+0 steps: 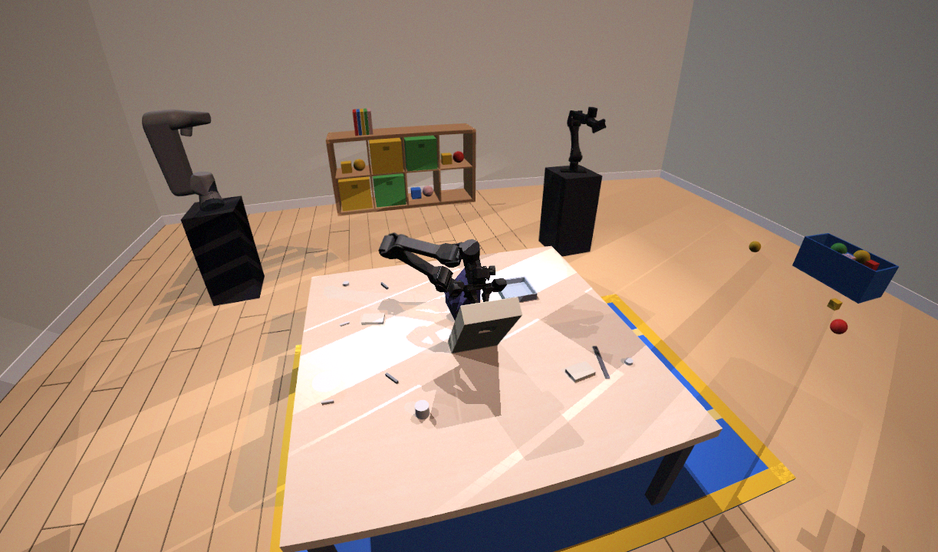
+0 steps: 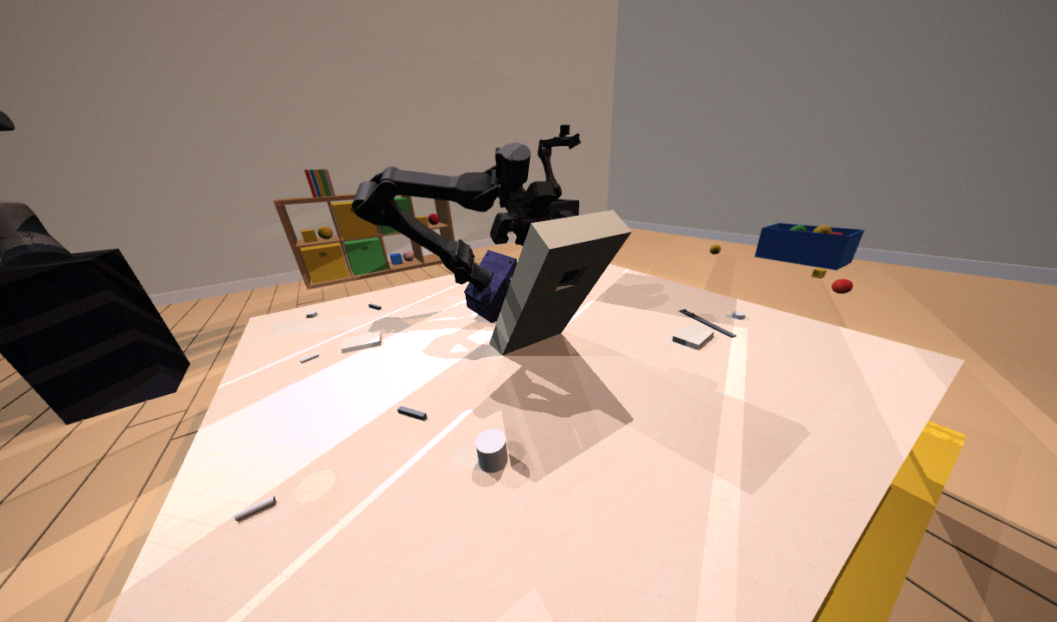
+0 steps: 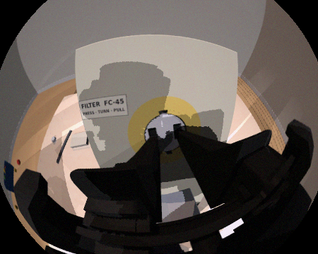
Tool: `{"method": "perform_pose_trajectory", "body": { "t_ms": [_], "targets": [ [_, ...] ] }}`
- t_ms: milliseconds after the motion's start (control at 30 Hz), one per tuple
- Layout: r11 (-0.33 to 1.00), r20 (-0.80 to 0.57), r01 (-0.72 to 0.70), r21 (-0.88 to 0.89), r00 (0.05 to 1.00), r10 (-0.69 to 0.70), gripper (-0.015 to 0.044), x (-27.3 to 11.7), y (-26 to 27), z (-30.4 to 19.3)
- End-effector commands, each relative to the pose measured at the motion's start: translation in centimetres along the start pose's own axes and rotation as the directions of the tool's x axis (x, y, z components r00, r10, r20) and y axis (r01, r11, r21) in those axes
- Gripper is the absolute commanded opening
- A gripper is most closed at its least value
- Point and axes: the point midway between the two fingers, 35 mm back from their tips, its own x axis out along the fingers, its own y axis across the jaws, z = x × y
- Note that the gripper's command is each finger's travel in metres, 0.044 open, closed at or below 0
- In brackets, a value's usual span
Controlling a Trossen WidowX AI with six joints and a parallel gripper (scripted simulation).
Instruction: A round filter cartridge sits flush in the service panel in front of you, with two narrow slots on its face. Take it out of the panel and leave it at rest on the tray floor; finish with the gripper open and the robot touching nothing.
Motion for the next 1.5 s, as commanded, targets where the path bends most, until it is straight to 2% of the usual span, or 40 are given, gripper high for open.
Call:
{"method": "perform_pose_trajectory", "body": {
  "t_ms": [0, 1400, 1467],
  "targets": [
    [1.0, 0.001, -0.005, -0.005, 1.0, 0.005, 0.0102, 0.1, 0.1, -0.1],
    [1.0, 0.001, -0.004, -0.004, 1.0, 0.004, 0.0102, 1.7, 0.1, 0.0],
    [1.0, 0.005, 0.005, -0.004, 1.0, -0.005, 0.0089, 1.3, 0.0, 0.1]
  ]
}}
